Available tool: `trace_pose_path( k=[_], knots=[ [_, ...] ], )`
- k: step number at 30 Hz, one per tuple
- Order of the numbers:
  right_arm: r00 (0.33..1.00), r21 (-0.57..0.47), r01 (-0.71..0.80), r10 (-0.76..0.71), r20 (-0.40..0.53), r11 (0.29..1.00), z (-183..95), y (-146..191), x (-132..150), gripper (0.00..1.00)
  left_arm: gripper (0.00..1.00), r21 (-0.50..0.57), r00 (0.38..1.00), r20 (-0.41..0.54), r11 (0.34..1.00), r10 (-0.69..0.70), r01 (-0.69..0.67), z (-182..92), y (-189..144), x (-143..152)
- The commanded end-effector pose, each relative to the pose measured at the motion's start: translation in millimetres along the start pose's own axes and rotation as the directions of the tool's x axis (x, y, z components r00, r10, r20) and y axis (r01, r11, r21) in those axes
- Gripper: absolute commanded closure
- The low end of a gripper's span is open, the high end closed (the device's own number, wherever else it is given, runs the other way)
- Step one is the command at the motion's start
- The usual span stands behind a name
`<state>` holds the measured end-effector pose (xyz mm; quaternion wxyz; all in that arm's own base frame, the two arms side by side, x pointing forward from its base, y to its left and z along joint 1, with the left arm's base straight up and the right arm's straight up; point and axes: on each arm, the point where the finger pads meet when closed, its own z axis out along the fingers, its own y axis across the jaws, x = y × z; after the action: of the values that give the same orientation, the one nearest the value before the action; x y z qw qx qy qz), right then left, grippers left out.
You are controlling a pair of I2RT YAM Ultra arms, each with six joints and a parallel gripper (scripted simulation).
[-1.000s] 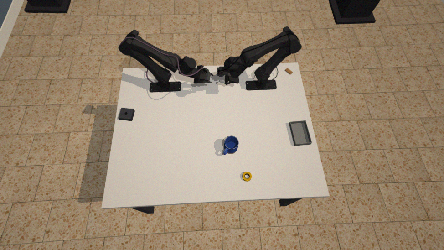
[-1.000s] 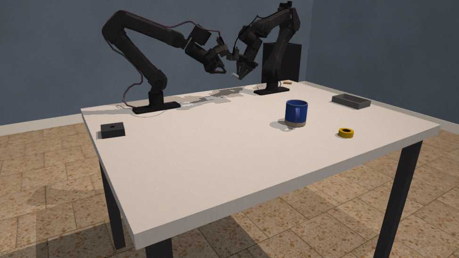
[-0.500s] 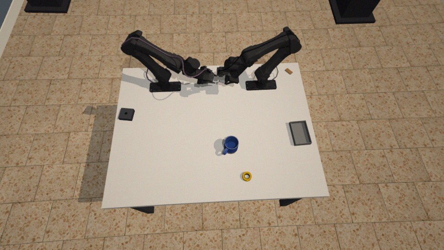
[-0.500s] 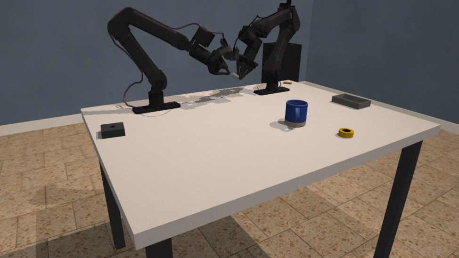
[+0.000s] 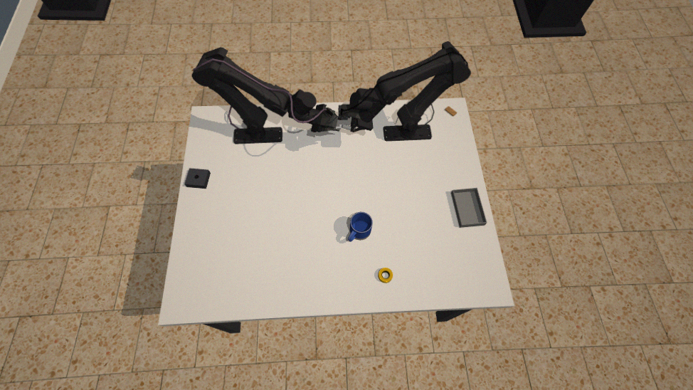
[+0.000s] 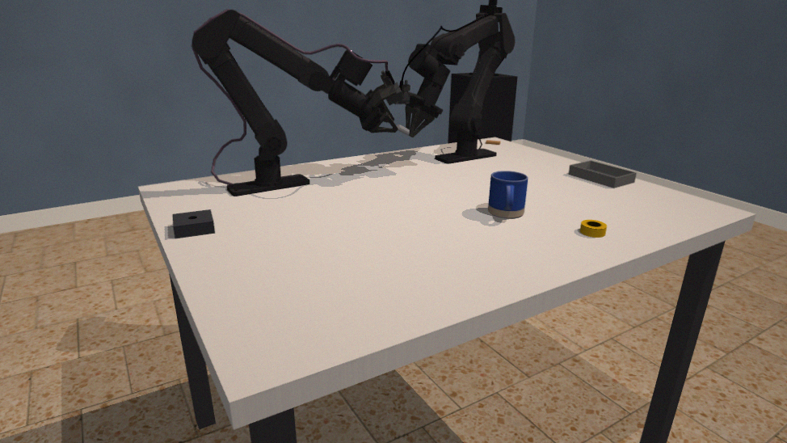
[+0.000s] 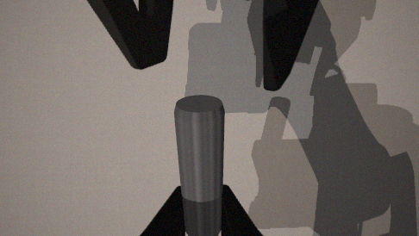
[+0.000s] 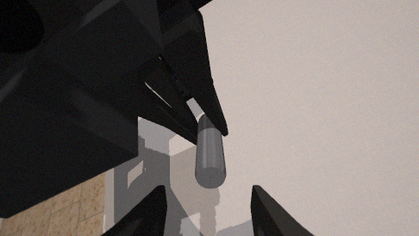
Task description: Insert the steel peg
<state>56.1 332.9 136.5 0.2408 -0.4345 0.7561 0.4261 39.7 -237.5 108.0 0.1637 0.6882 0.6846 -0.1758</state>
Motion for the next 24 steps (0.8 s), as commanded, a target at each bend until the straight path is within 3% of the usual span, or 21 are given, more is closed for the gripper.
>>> trace_pose_path(
  k=[1, 24],
  knots=[
    [0.999, -0.005, 0.007, -0.007, 0.043, 1.000, 2.0, 1.4, -7.2, 0.57, 1.00, -0.017, 0.999, 0.049, 1.000, 0.007, -0.006, -3.7, 3.8, -12.7],
    [0.999, -0.005, 0.007, -0.007, 0.043, 1.000, 8.8, 1.2, -7.0, 0.57, 1.00, -0.017, 0.999, 0.049, 1.000, 0.007, -0.006, -3.7, 3.8, -12.7]
  ],
)
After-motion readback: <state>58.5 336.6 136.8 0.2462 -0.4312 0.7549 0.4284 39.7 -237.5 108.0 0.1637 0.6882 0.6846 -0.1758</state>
